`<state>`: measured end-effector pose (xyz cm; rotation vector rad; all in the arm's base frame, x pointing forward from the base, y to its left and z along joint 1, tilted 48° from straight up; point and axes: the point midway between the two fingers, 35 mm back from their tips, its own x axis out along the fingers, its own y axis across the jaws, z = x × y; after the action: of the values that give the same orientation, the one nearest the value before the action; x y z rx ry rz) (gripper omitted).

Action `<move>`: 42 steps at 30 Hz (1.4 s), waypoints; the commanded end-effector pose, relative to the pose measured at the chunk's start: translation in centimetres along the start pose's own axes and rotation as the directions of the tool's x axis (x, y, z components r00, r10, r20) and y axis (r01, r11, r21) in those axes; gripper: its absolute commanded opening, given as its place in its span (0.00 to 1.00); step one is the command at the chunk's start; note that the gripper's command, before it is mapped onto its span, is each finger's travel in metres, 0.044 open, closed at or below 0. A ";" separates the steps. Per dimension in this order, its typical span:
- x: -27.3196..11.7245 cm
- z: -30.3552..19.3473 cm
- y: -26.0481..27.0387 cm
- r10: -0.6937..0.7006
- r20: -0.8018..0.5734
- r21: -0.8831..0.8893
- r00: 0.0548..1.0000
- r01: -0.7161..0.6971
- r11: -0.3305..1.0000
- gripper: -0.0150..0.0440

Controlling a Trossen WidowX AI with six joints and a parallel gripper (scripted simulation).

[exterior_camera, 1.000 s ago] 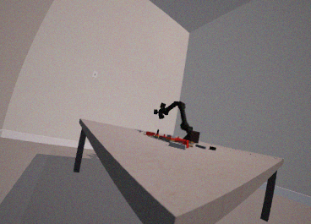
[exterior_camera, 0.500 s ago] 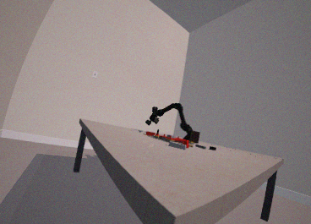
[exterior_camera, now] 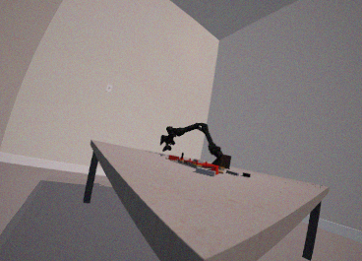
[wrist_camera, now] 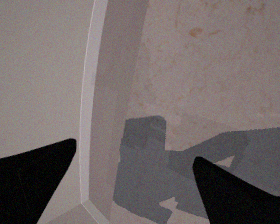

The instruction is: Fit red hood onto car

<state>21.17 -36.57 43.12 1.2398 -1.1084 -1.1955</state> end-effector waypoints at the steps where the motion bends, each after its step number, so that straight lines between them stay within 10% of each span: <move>1: -1.1 -4.8 -3.9 -0.127 -0.093 -0.322 0.988 0.091 0.942 1.00; 13: -9.9 -15.7 -16.1 -0.492 -0.206 -0.977 0.846 -0.208 0.051 1.00; 25: -20.3 -18.9 -24.4 -0.661 -0.123 -0.306 0.740 -0.662 -0.684 1.00; 35: -28.7 -17.4 -29.2 -0.658 0.033 0.743 0.752 -0.459 -0.487 1.00; 42: -29.2 -17.2 -29.4 -0.652 0.042 0.791 0.757 -0.424 -0.441 1.00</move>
<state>35.39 -6.37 14.49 2.4475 -3.4012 0.0269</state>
